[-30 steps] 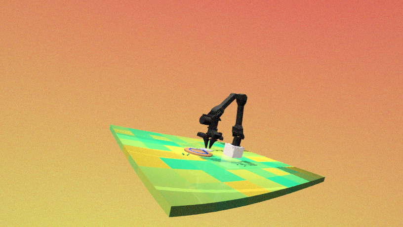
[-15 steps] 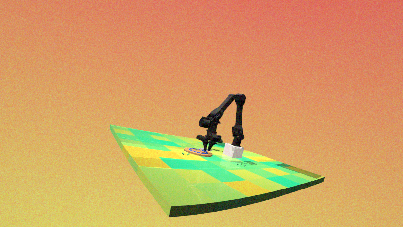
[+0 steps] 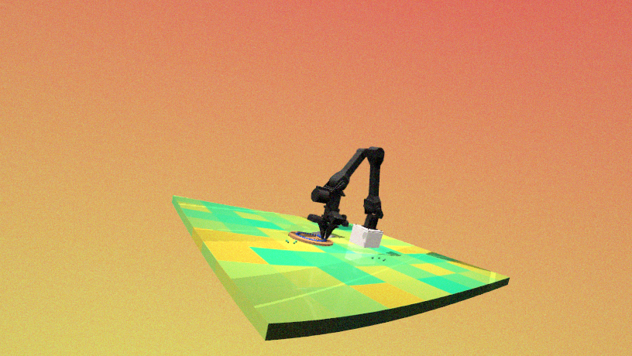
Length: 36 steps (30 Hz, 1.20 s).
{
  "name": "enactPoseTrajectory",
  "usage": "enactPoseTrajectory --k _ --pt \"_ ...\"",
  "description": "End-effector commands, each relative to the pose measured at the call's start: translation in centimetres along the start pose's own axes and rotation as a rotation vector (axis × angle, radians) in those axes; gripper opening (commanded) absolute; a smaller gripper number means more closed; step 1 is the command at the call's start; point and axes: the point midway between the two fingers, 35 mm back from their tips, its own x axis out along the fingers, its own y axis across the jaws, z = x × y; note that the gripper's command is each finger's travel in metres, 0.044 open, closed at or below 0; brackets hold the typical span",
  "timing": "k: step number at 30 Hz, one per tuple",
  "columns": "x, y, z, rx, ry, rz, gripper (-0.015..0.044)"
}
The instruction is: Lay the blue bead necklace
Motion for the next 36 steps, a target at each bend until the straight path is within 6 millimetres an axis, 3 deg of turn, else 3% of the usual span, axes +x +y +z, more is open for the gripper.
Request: enactPoseTrajectory --k 1,36 --pt "-0.05 -0.02 0.0 0.0 0.0 -0.001 0.0" --pt "-0.61 0.02 0.03 -0.004 -0.002 0.0 0.0"
